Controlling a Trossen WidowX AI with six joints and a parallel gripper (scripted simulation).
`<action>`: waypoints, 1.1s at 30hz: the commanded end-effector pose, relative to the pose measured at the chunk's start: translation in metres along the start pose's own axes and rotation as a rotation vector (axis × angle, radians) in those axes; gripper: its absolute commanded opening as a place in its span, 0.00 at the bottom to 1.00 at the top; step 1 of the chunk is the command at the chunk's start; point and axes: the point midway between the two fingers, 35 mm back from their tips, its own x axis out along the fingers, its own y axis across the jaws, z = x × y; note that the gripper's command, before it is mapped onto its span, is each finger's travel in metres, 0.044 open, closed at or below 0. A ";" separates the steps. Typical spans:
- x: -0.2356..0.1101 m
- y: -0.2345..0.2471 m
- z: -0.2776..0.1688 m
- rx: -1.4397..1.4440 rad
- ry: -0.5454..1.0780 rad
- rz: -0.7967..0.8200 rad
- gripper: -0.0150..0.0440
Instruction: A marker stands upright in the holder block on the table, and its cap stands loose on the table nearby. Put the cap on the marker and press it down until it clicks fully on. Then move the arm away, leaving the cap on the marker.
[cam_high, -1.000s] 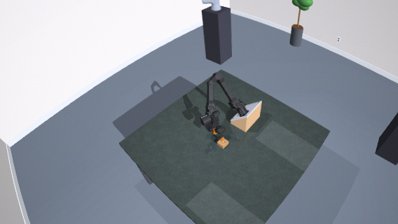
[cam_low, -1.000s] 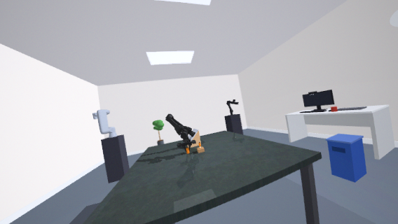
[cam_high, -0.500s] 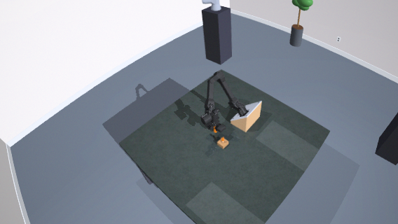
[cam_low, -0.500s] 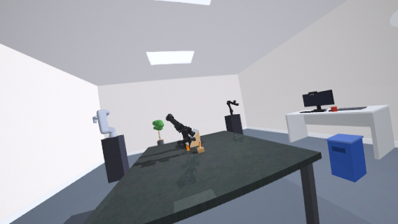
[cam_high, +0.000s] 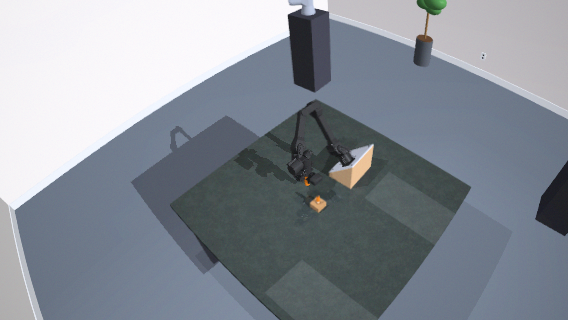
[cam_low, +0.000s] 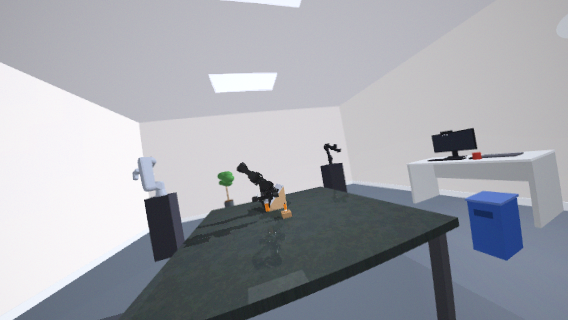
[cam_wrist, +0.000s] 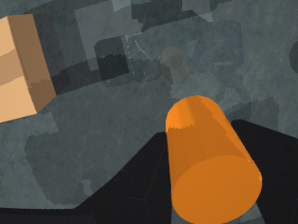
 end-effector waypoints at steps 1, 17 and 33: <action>-0.006 0.001 0.004 0.012 -0.008 -0.002 0.25; -0.026 0.043 0.026 0.010 -0.013 0.020 0.25; -0.047 0.091 0.038 0.004 -0.016 0.020 0.25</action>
